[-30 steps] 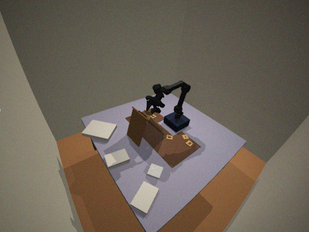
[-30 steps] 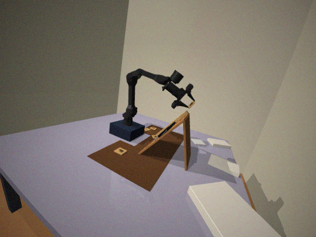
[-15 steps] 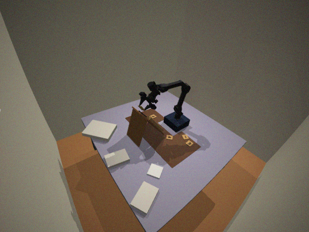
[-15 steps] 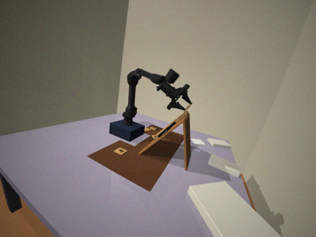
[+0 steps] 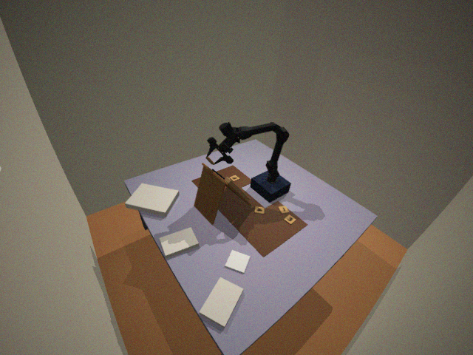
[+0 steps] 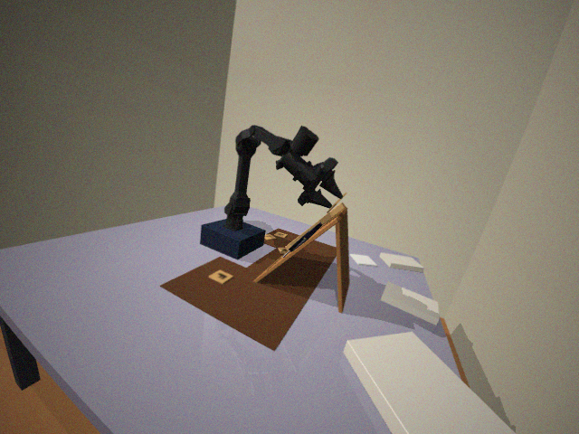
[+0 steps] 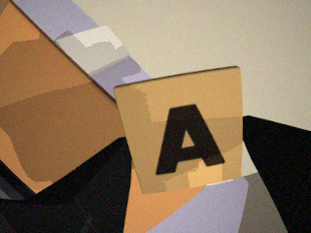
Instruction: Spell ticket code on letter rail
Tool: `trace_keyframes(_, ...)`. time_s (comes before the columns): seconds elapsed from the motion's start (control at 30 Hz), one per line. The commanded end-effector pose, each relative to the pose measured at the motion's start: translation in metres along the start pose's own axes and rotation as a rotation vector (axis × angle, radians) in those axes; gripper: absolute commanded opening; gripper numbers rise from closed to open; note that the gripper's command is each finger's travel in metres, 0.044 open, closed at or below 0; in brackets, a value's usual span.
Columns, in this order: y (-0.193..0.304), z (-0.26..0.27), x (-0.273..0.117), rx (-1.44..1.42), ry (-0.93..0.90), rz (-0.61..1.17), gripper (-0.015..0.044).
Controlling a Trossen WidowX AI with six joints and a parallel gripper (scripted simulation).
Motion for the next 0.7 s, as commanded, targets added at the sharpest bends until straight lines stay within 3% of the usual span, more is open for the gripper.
trace_keyframes(0.0, 0.024, 0.000, -0.001, 0.103, -0.017, 0.025, 0.0000)
trace_keyframes(0.67, 0.152, 0.026, -0.033, 0.730, -0.048, 0.138, 0.0000)
Point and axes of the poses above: the point midway between the two fingers, 35 mm back from their tips, its own x axis out along the fingers, its own z axis across the jaws, y = z × x, the point moved 10 cm from there along -x, back along the fingers, and after that the axes turned 4 degrees about -x, right-handed, at the moved point
